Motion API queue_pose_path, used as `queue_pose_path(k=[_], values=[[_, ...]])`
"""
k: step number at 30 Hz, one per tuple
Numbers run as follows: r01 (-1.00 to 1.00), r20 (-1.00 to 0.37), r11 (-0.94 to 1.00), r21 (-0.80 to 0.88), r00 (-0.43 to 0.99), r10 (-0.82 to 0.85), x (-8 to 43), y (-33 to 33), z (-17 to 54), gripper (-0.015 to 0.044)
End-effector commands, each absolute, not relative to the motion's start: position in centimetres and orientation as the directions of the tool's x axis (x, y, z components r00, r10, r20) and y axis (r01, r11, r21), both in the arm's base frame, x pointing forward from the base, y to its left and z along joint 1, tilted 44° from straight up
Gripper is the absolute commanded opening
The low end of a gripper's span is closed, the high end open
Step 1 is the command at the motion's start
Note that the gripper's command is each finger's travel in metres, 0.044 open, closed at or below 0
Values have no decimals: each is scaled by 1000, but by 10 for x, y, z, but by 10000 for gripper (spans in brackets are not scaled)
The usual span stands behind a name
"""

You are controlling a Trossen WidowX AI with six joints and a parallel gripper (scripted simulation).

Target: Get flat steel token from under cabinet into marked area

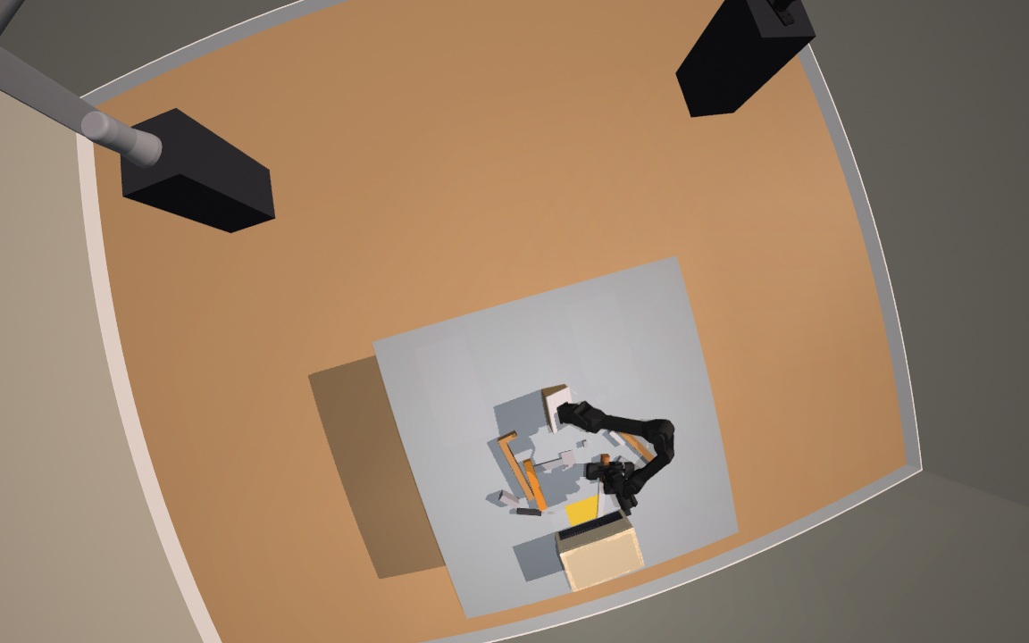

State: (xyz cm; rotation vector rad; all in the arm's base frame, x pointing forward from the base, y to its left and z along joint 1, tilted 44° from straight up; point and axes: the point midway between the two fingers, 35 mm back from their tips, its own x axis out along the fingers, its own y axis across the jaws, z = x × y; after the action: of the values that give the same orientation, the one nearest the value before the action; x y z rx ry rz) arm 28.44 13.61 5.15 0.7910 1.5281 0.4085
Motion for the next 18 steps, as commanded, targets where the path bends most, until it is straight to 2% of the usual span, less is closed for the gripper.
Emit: queue_pose_path(k=[1,18], values=[[230,-721,696,680,43,691,290,136,52,0],[229,-722,696,681,44,691,310,132,49,0]])
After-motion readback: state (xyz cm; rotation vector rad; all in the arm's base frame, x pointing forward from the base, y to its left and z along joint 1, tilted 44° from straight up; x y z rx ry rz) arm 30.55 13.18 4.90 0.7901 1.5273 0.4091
